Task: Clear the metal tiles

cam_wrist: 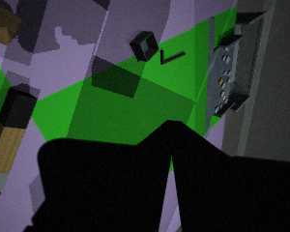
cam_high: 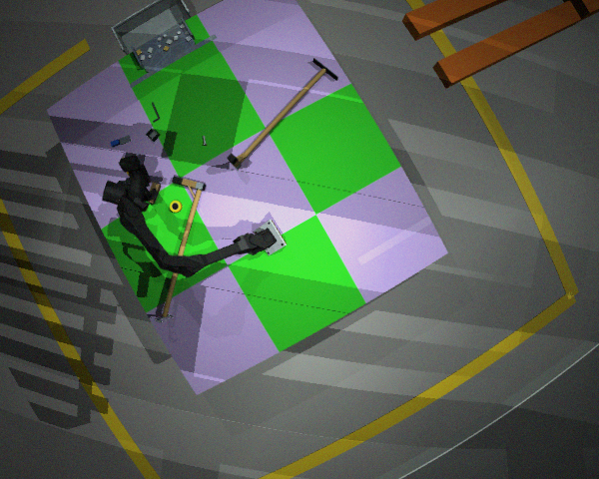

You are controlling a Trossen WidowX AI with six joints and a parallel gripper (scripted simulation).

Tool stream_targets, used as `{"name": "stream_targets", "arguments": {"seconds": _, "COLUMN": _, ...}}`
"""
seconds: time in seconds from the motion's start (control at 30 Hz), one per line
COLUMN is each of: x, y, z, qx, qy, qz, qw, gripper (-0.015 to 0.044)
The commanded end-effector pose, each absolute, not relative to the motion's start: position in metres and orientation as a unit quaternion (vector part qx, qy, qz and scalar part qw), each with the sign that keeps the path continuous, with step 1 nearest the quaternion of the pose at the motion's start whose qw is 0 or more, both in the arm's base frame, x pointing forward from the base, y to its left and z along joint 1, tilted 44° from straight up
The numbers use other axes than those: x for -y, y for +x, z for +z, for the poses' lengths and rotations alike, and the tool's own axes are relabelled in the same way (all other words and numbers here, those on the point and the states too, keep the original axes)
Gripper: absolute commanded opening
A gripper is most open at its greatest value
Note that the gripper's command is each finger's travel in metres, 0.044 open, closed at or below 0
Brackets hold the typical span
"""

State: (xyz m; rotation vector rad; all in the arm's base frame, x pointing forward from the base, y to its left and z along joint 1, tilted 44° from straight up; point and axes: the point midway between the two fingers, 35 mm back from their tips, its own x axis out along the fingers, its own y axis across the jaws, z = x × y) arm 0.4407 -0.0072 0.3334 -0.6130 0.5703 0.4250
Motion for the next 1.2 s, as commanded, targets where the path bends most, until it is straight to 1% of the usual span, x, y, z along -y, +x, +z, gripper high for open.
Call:
{"name": "stream_targets", "arguments": {"seconds": 0.0, "x": 0.012, "y": 0.44, "z": 0.32, "qx": -0.294, "qy": -0.278, "qz": 0.212, "qw": 0.889, "gripper": 0.0}}
{"name": "stream_targets", "arguments": {"seconds": 1.17, "x": 0.048, "y": 0.416, "z": 0.253, "qx": -0.406, "qy": -0.155, "qz": 0.248, "qw": 0.866, "gripper": 0.0}}
